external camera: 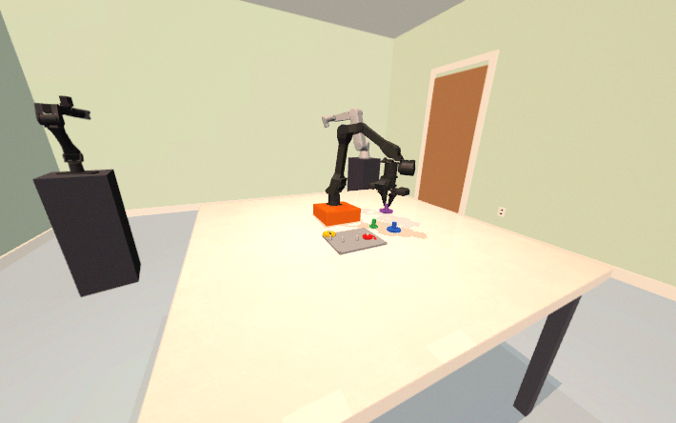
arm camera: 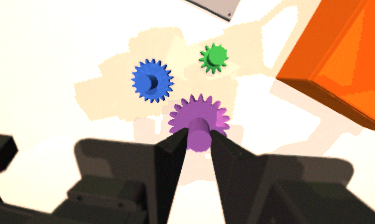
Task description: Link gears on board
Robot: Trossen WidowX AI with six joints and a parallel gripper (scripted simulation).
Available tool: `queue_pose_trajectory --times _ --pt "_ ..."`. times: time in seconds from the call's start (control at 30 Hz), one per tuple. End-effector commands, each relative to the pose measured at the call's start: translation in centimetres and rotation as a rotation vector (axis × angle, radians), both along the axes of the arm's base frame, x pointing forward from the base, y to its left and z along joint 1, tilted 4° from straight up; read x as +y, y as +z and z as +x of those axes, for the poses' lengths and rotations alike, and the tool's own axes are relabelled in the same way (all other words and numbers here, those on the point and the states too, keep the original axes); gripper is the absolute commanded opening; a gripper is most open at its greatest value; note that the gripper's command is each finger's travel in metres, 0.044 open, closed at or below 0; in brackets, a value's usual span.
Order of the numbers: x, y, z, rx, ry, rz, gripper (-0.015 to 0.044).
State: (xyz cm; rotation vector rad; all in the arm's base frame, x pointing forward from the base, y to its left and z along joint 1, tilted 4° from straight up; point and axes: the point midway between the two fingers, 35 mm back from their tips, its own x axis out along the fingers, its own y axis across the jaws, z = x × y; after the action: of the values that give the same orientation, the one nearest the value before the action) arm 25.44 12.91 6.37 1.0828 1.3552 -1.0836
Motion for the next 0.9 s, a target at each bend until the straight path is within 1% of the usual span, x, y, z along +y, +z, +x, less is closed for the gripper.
queue_pose_trajectory --times 0.0,0.73,0.87 --pt "0.1 1.6 0.2 -0.012 0.003 0.011 0.0000" --pt "-0.8 7.6 -0.6 -0.011 0.003 0.010 0.0000" --pt "-0.8 8.0 -0.7 -0.011 0.003 0.010 0.0000"
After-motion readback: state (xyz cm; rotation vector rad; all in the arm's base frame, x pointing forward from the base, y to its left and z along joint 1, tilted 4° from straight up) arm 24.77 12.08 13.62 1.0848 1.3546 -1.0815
